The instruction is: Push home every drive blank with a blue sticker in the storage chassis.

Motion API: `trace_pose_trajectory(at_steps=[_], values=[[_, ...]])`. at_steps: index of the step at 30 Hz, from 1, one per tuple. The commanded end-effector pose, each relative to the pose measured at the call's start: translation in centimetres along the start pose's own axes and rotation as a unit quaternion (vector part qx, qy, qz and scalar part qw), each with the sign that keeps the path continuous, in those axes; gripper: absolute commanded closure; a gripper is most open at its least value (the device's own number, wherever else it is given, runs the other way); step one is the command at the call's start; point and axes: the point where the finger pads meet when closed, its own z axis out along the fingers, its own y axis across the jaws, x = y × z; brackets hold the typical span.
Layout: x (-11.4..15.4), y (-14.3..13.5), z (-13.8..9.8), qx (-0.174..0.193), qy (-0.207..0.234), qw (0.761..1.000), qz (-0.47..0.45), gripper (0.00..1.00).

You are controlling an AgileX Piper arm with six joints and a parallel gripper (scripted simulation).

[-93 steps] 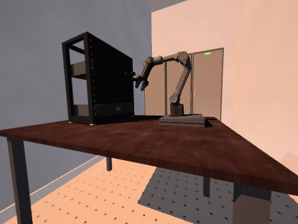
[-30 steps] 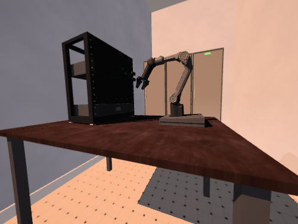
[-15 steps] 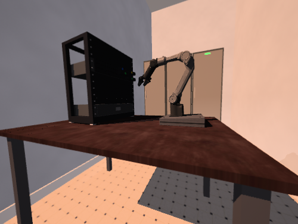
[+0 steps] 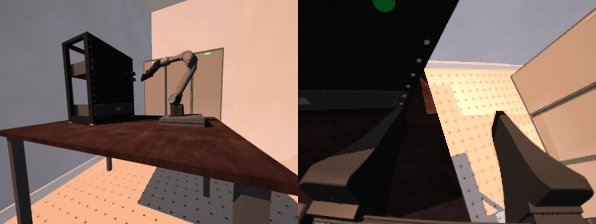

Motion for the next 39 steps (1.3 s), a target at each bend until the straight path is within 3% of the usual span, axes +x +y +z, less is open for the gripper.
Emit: trace_pose_trajectory(at_steps=[1, 7, 10, 20, 29, 39], values=[[-0.5, -0.8, -0.2, 0.014, -0.019, 1.000, -0.015, 0.00], [-2.7, -3.2, -1.5, 0.061, -0.089, 0.990, -0.087, 0.00], [-3.1, -3.4, -1.8, 0.068, -0.100, 0.988, -0.100, 0.00], [-5.8, -4.1, -4.6, 0.109, -0.193, 0.946, -0.237, 0.00], [-6.6, -2.7, -6.4, 0.111, -0.237, 0.908, -0.329, 0.00], [-6.2, 0.2, -8.0, 0.088, -0.272, 0.854, -0.434, 0.00]])
